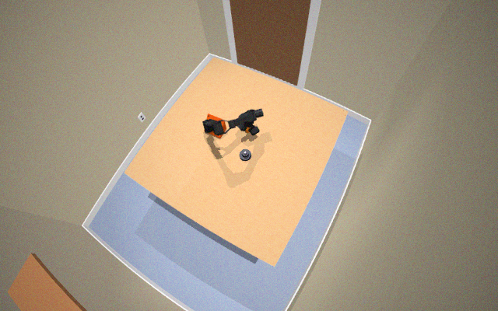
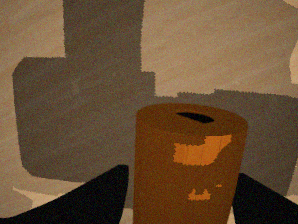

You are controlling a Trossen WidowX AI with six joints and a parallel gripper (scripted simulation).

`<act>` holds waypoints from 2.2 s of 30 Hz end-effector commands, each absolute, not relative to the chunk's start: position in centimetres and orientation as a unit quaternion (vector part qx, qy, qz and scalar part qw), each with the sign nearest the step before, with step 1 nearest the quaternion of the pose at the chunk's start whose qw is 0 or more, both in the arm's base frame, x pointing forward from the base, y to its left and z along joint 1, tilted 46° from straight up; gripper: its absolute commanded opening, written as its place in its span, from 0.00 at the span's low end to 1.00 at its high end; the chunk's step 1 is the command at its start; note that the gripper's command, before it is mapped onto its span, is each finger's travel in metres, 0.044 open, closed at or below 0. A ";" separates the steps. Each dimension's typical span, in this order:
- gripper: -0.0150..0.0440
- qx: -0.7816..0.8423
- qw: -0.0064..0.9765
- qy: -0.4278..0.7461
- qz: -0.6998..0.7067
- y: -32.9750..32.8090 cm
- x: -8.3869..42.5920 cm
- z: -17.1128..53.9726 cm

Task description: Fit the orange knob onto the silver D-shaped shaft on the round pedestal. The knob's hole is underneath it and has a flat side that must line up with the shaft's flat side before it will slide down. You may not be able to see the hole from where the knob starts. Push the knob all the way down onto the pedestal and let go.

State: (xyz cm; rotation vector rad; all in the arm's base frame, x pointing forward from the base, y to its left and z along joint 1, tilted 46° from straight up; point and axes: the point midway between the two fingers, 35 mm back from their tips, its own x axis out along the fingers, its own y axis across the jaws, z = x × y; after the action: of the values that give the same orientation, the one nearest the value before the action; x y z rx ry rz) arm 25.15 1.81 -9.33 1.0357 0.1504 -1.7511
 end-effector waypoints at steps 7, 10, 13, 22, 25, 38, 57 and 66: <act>0.69 0.433 0.523 0.063 -0.732 1.8 25.1 -9.3; 0.69 0.433 0.523 0.063 -0.732 1.8 25.1 -9.3; 0.69 0.433 0.523 0.063 -0.732 1.8 25.1 -9.3; 0.74 0.433 0.523 0.063 -0.732 1.8 25.1 -9.3; 0.87 0.433 0.523 0.063 -0.732 1.8 25.1 -9.3; 1.00 0.433 0.523 0.064 -0.731 5.2 25.6 -6.2; 1.00 0.279 0.620 0.256 -0.688 6.4 25.7 -5.2; 1.00 -0.014 0.680 0.525 -0.511 6.8 26.0 -5.4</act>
State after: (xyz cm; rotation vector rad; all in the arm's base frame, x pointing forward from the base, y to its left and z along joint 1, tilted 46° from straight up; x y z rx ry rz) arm 25.92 6.44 -5.26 0.4411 0.7764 -1.4648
